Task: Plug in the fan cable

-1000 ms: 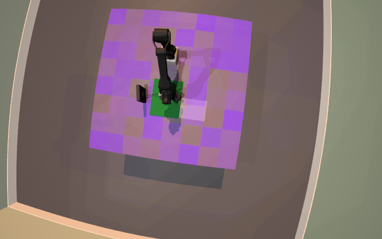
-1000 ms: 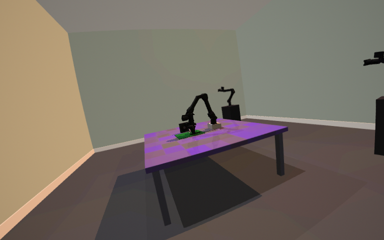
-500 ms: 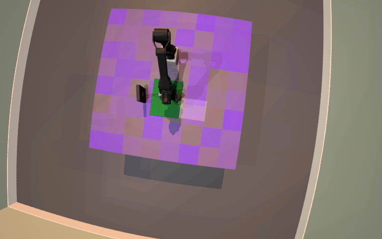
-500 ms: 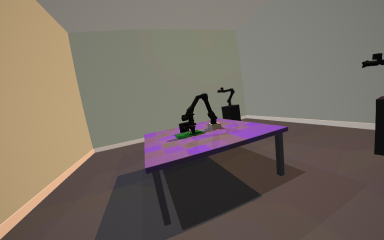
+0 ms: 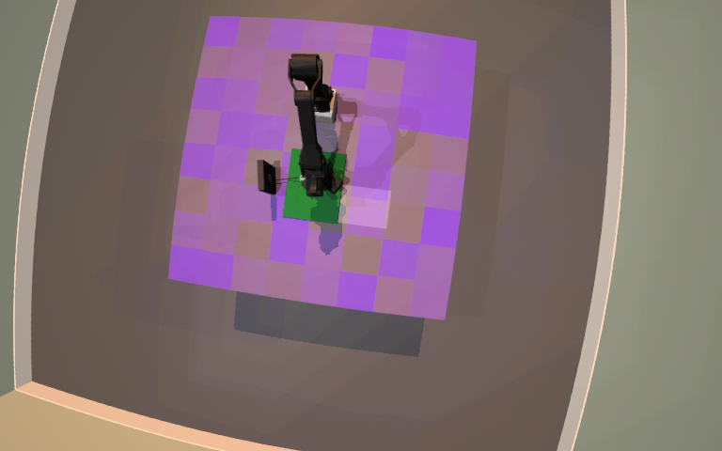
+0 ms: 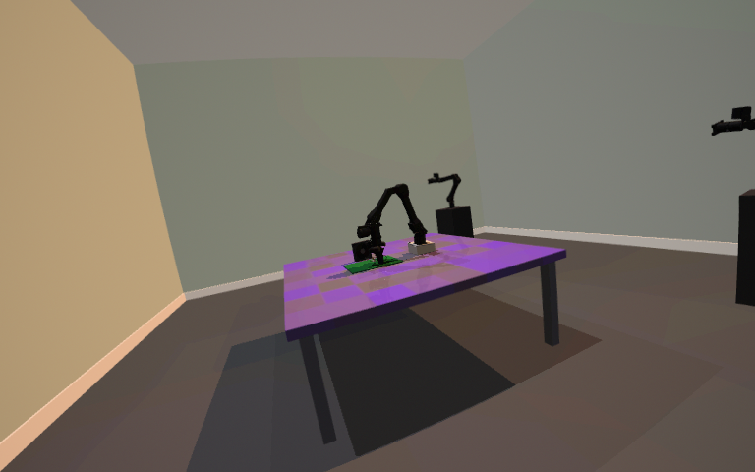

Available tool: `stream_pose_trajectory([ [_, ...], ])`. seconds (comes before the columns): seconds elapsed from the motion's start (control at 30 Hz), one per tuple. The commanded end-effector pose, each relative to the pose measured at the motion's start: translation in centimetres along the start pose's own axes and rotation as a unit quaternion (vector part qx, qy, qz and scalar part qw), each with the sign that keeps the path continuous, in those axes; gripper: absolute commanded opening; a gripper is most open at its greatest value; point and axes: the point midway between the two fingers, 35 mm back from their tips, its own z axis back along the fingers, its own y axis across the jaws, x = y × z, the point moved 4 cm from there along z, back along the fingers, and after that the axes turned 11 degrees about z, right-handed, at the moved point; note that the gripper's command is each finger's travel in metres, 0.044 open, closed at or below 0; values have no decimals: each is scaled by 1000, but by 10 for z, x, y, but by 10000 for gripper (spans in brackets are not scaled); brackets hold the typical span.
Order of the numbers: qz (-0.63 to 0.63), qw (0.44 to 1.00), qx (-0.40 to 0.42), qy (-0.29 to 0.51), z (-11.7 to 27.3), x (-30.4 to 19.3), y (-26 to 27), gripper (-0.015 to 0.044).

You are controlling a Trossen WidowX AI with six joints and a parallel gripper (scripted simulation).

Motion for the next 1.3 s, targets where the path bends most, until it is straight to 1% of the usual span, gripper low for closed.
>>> stream_pose_trajectory([
  [0.0,0,1000,0,1,11,1,0,2],
  [0.1,-2,1000,0,4,47,1,0,0],
  [0.33,9,1000,0,4,49,2,-1,0],
  [0.57,127,992,0,3,49,8,-9,0],
  [0.8,246,969,0,3,49,13,-17,0],
  [1.03,362,932,0,3,49,18,-25,0],
  [1.27,472,882,0,3,49,23,-34,0],
])
